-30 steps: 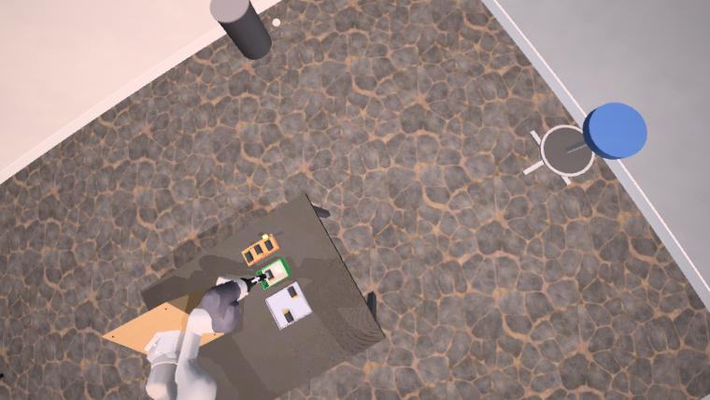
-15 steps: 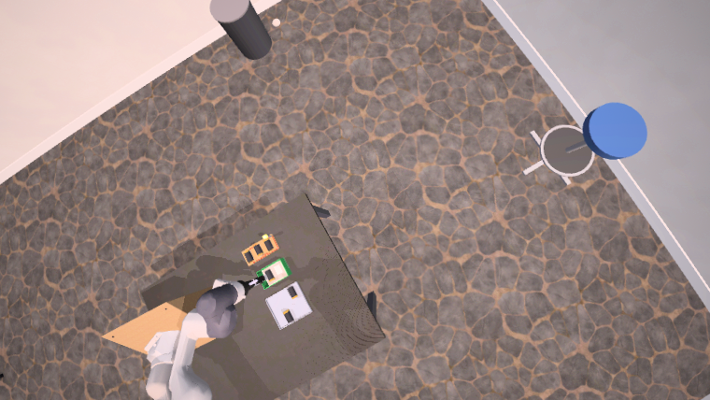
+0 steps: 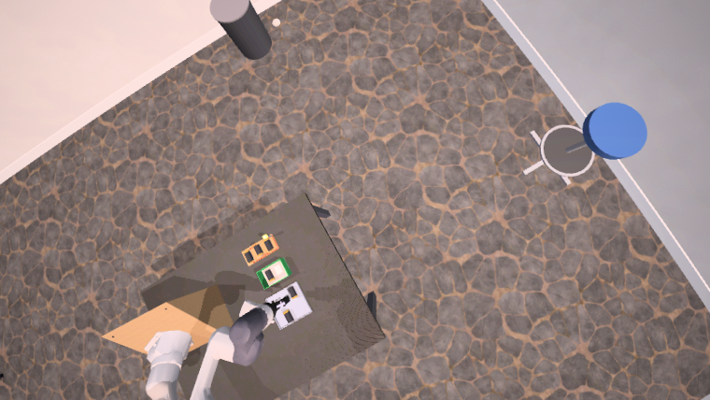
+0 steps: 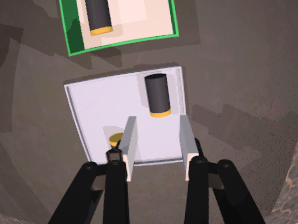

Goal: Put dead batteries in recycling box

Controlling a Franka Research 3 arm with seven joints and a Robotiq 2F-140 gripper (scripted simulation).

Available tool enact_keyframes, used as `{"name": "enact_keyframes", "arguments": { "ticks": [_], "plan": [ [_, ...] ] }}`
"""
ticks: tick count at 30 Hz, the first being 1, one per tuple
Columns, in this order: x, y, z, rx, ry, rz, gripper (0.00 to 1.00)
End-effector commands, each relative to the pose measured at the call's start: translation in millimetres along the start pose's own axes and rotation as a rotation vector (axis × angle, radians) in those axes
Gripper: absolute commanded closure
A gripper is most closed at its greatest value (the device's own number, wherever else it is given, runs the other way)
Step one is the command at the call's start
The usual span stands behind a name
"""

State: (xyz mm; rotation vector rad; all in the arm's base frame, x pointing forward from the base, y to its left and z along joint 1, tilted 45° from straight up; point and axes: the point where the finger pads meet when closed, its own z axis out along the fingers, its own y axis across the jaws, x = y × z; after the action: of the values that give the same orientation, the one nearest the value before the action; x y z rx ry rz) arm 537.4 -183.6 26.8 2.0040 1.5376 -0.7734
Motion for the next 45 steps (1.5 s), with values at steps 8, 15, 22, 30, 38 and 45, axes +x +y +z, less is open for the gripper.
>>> {"name": "enact_keyframes", "arguments": {
  "ticks": [8, 15, 22, 30, 38, 45],
  "plan": [
    [-0.8, -1.0, -0.1, 0.001, -0.008, -0.103, 0.71],
    [-0.8, -1.0, -0.1, 0.001, -0.008, -0.108, 0.71],
    [-0.8, -1.0, -0.1, 0.001, -0.008, -0.108, 0.71],
    [-1.3, -1.1, 66.4, 0.001, -0.008, -0.108, 0.71],
    [-1.4, -1.1, 71.4, 0.001, -0.008, -0.108, 0.71],
    [-1.4, -1.1, 71.4, 0.001, -0.008, -0.108, 0.71]
  ]
}}
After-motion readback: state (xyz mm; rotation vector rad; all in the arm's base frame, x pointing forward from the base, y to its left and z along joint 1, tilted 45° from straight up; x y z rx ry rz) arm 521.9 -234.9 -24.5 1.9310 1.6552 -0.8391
